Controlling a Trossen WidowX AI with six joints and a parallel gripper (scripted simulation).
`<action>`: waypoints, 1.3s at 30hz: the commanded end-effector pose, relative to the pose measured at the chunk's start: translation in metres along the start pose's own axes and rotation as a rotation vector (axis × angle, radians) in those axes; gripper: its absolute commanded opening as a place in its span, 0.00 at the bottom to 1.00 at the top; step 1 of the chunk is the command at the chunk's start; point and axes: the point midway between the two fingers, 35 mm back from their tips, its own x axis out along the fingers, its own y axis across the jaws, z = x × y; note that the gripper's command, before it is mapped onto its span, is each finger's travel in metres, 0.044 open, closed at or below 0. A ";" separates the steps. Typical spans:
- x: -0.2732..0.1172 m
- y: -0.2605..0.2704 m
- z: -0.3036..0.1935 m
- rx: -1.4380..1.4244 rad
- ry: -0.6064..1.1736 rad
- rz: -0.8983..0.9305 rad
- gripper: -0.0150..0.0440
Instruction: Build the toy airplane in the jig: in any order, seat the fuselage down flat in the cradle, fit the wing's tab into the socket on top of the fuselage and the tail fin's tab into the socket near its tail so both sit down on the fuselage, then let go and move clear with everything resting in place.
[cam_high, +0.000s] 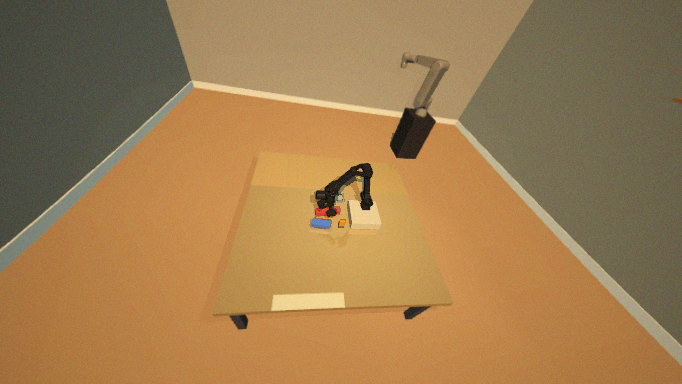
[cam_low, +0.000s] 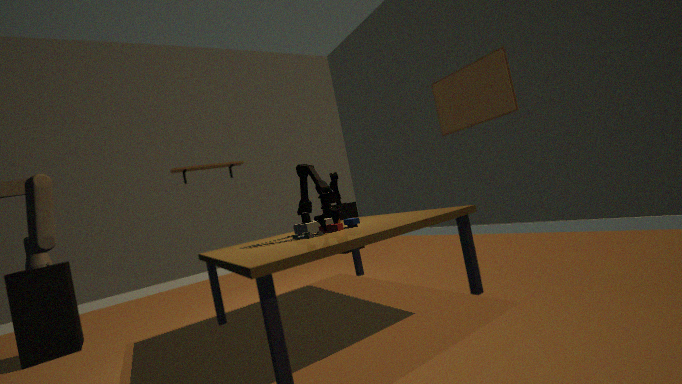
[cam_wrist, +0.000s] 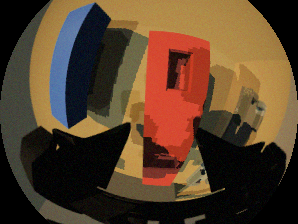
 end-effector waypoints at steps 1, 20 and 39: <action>0.002 -0.001 -0.001 0.003 0.002 -0.006 0.82; -0.011 -0.001 0.003 0.003 0.002 -0.006 0.25; -0.067 -0.001 0.008 0.003 0.001 -0.006 0.25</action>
